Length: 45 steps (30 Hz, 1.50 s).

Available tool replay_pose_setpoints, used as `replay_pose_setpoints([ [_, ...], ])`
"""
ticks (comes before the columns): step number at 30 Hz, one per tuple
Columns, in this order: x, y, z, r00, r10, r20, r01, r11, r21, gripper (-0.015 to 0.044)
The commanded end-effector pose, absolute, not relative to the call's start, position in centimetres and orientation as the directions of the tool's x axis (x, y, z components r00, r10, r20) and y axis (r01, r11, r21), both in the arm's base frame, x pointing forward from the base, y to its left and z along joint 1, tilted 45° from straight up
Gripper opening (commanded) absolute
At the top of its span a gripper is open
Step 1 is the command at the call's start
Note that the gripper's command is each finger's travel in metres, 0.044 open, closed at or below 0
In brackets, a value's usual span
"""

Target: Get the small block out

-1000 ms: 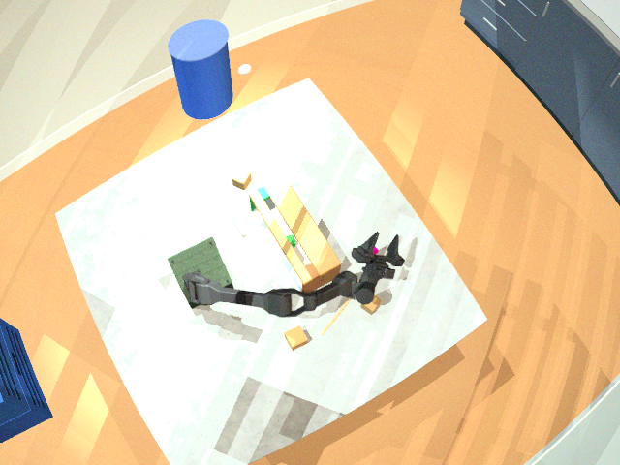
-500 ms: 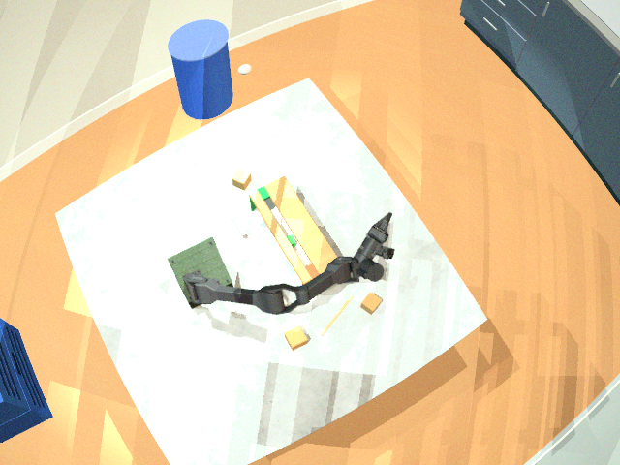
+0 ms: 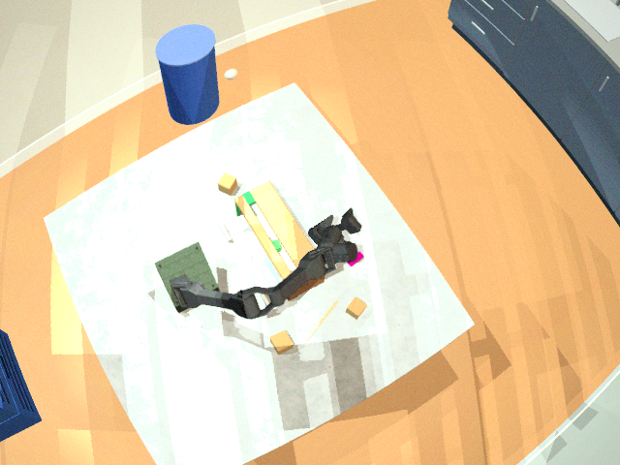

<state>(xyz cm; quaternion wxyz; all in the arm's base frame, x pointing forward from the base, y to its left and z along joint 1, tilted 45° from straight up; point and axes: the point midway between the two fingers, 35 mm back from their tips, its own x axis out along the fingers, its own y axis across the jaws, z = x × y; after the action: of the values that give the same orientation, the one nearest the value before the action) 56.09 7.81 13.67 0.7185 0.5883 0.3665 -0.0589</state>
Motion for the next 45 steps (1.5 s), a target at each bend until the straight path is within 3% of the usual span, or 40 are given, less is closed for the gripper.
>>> replay_pose_setpoints([
  [1,49.0,7.8,10.0,0.528,0.139,-0.837,0.803,0.237,0.546,0.04],
  [10,40.4,6.2,8.5,0.269,-0.128,-0.955,0.953,0.18,0.244,0.04],
  [18,32.7,3.6,9.8,0.059,-0.404,-0.913,0.991,0.132,0.006,0.04],
  [45,32.5,2.1,8.1,0.049,-0.421,-0.906,0.992,0.129,-0.007,0.04],
])
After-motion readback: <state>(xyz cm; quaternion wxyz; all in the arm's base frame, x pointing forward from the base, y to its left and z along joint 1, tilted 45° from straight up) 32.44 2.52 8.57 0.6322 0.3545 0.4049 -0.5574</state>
